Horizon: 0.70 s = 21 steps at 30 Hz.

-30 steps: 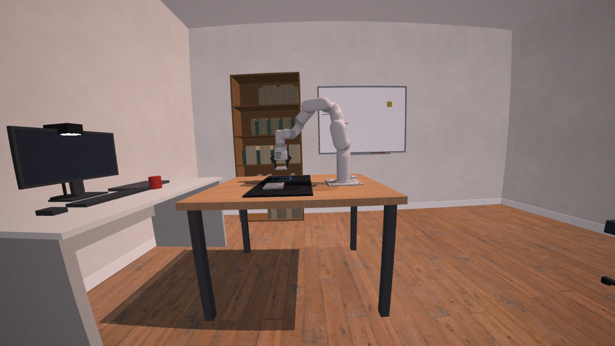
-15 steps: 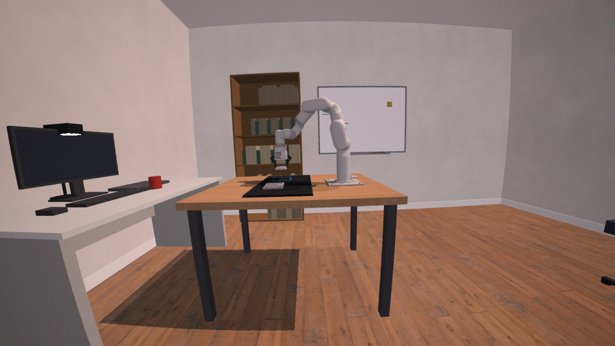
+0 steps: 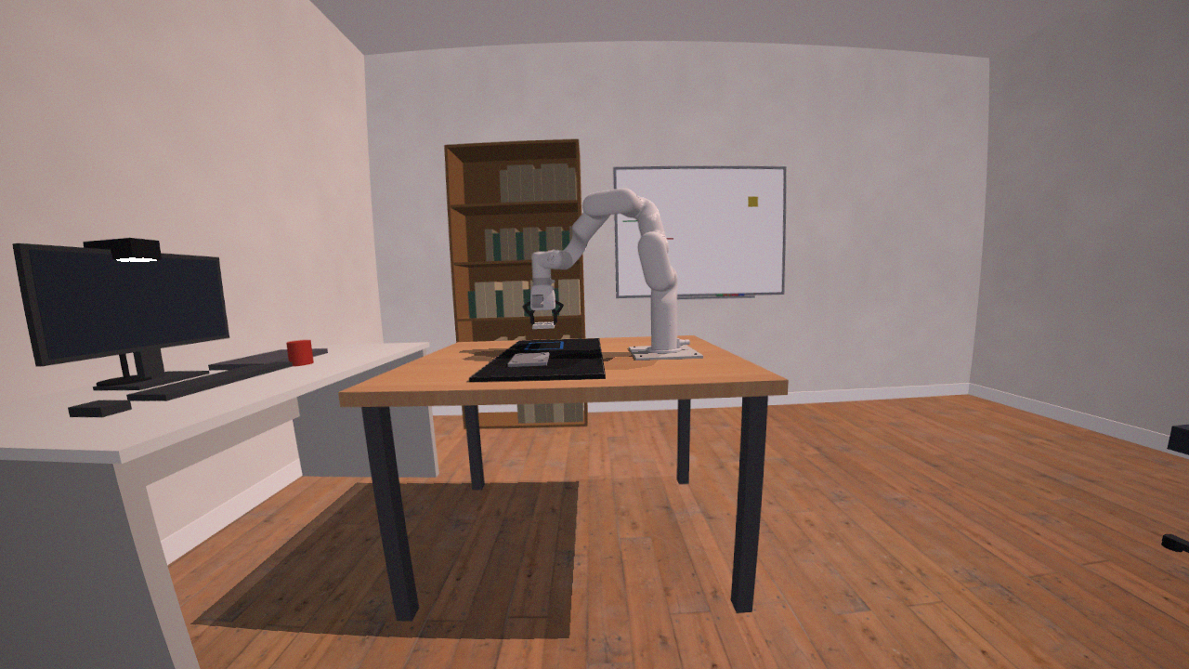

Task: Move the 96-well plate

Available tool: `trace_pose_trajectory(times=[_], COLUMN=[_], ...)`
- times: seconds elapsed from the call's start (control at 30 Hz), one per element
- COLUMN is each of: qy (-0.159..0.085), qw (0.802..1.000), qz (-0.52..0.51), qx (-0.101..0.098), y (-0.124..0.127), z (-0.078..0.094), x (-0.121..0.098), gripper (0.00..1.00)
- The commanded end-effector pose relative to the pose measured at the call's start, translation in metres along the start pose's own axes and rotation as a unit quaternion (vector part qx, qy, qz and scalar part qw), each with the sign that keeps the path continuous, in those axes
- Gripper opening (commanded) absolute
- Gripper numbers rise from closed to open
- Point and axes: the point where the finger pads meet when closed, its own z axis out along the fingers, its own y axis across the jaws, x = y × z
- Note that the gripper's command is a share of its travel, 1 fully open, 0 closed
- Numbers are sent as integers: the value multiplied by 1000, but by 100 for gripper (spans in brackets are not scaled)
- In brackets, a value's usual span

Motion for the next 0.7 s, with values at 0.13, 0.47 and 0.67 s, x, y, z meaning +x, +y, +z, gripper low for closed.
trace_pose_trajectory(times=[0.13, 0.47, 0.67], qy=[-1, -1, -1], qw=[1000, 1000, 1000], qz=[0, 0, 0], qx=[-1, -1, -1], y=[1, 1, 1], z=[8, 24, 31], x=[0, 0, 0], gripper=[0, 0, 0])
